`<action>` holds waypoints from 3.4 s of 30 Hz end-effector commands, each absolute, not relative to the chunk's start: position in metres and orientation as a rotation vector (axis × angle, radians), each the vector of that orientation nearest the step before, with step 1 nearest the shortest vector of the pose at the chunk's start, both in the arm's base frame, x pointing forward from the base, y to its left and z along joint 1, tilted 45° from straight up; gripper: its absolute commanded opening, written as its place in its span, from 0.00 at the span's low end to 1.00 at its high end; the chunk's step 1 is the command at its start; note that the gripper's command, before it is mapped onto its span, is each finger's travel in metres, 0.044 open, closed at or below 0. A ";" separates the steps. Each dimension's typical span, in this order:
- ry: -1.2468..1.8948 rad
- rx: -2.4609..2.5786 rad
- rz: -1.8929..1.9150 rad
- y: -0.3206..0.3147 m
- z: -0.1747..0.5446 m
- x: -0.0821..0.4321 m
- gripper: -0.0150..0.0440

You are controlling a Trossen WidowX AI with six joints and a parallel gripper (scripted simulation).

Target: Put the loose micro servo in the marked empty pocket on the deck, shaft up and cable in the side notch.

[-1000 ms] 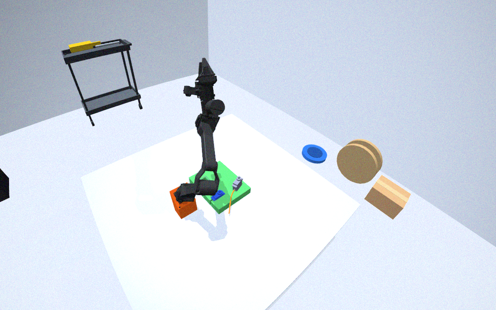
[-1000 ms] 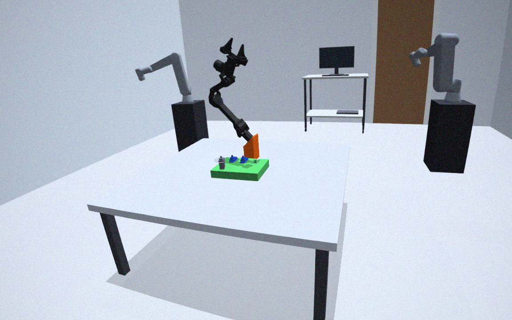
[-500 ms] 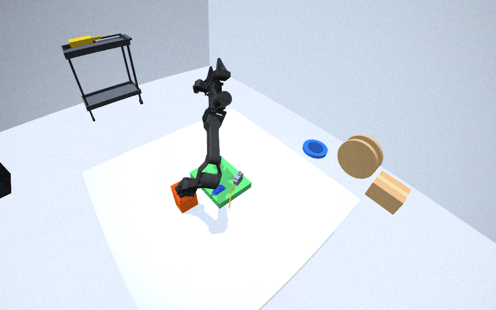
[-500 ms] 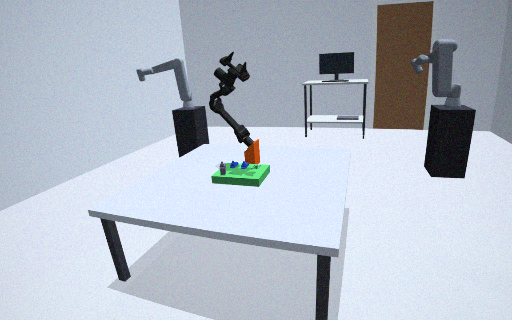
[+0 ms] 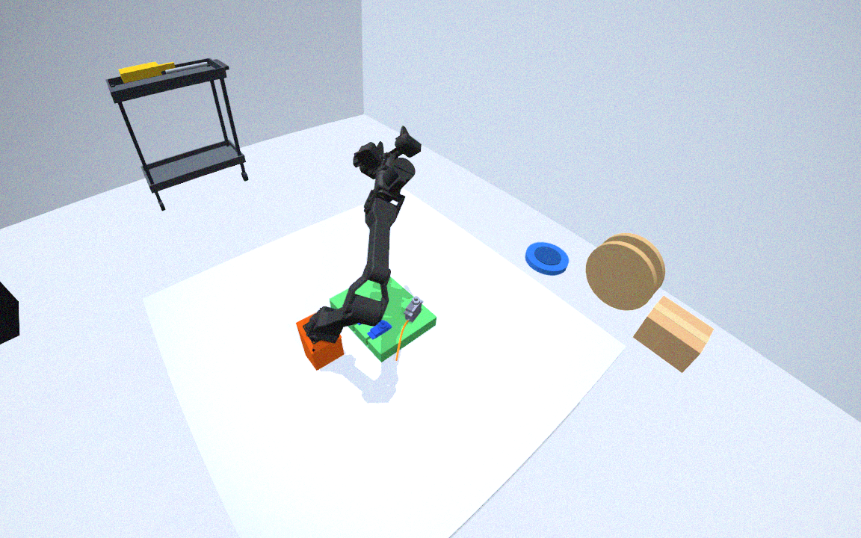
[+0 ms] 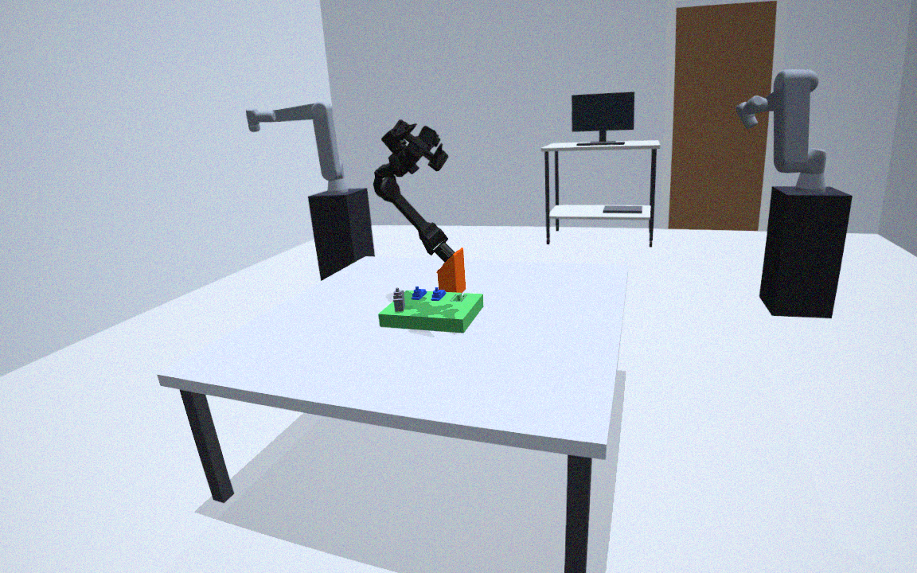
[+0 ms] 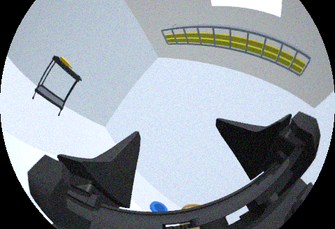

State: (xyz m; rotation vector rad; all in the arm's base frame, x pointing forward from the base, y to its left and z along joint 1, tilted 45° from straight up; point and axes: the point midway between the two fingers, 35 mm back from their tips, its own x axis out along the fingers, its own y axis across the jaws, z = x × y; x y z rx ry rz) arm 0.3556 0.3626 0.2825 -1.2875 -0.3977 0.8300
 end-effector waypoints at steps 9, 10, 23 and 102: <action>0.078 -1.208 0.767 0.298 0.214 0.395 1.00; 0.113 -1.200 0.758 0.292 0.210 0.397 1.00; 0.550 -1.093 0.588 0.210 0.154 0.410 1.00; 1.614 -0.826 -0.395 -0.080 0.053 0.300 0.82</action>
